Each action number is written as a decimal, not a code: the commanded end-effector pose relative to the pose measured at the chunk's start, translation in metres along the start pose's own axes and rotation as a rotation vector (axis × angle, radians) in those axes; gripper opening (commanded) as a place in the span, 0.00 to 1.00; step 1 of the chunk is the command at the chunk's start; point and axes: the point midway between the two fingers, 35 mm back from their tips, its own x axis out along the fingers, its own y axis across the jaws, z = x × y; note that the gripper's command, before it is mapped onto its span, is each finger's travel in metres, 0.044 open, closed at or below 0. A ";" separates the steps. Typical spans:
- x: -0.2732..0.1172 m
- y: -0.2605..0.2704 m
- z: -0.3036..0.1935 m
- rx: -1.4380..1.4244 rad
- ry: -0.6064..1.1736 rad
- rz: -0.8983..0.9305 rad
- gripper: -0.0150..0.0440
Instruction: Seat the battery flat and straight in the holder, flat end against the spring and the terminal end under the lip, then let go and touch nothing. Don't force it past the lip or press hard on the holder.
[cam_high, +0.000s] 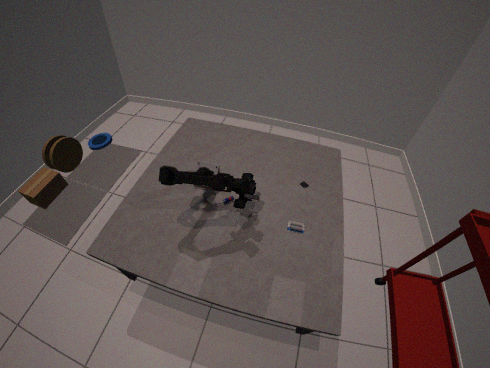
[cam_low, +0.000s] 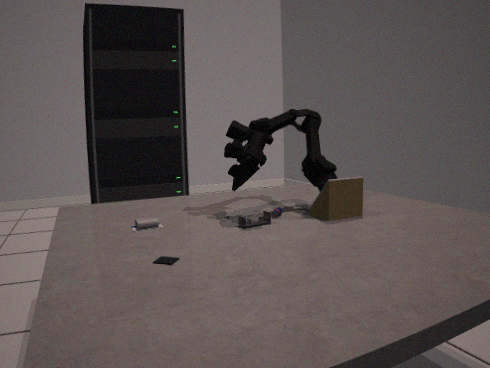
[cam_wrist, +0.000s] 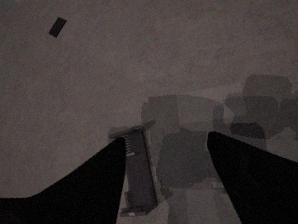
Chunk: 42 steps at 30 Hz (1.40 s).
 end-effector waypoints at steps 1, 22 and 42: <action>-0.002 0.012 -0.081 -0.414 0.413 -0.066 0.66; -0.030 -0.004 -0.124 -0.881 0.731 -0.149 0.66; -0.005 -0.016 -0.140 -0.881 0.729 -0.145 0.66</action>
